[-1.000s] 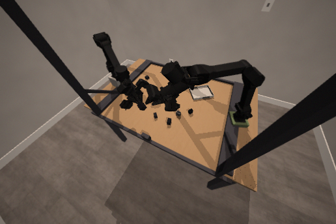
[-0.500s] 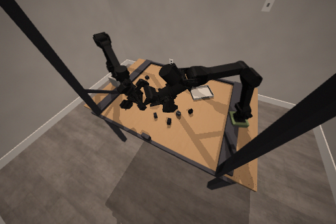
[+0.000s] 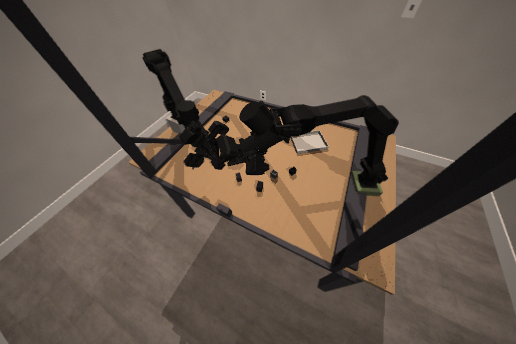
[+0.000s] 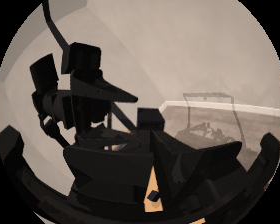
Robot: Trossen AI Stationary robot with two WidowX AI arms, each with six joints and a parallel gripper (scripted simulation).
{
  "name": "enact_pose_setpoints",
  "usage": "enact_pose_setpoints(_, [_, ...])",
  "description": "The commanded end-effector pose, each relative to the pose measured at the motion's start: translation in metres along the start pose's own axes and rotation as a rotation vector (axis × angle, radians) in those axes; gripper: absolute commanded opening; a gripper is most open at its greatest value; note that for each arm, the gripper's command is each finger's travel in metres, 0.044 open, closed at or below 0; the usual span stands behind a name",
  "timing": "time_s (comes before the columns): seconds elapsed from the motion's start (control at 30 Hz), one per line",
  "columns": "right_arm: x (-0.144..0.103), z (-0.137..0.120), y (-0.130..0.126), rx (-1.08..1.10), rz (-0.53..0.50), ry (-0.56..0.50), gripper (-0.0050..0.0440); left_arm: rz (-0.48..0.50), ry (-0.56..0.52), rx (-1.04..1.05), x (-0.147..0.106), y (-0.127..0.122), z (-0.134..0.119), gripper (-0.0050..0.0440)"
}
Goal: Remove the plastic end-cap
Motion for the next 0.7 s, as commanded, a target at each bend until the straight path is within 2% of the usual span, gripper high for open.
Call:
enact_pose_setpoints(0.0, [-0.006, -0.006, -0.011, 0.006, -0.038, 0.019, 0.0215, 0.016, -0.030, -0.006, -0.001, 0.007, 0.011, 0.0000])
enact_pose_setpoints(0.67, [0.010, -0.006, -0.011, 0.006, -0.040, 0.019, 0.0215, 0.016, -0.030, -0.006, -0.001, 0.007, 0.011, 0.0000])
Point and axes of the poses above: on each arm, the point midway between the two fingers, 35 mm back from their tips, its own x axis out along the fingers, its own y axis across the jaws, z = x × y, the point moved 8 cm from there along -x, back along the fingers, and after that the axes turned 5 degrees about -x, right-handed, at the moved point
